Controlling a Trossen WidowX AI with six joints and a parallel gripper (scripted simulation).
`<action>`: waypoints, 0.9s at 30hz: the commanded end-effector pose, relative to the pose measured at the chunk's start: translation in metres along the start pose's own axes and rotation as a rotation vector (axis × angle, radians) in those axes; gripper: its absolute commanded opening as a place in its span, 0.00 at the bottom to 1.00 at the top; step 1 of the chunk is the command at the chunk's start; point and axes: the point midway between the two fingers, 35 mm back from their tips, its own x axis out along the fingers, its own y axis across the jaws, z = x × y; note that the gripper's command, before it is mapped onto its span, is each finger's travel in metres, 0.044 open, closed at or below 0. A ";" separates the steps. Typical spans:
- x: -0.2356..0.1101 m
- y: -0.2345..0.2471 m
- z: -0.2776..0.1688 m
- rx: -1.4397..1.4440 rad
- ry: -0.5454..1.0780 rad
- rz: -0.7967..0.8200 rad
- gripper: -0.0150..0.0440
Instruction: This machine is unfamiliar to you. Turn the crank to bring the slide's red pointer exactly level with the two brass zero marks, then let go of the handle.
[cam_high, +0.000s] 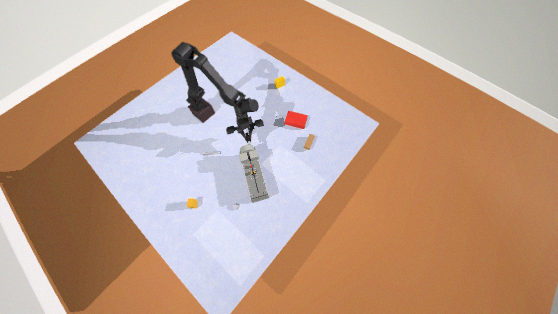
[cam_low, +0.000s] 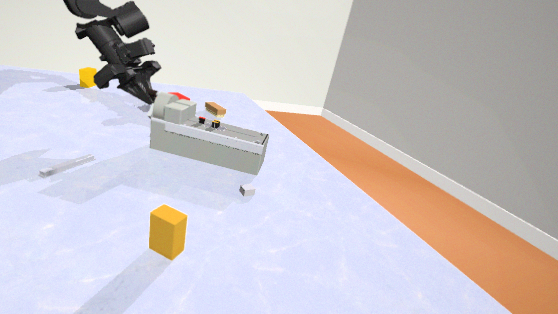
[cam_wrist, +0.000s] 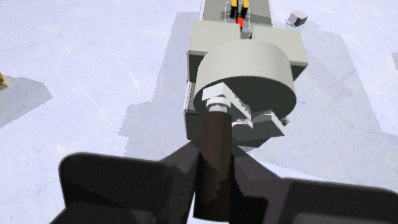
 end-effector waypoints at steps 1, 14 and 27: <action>0.004 0.007 -0.004 0.003 0.003 0.010 0.25; 0.018 0.012 -0.018 0.003 0.004 0.010 0.25; 0.018 0.010 -0.018 0.003 0.004 0.010 0.25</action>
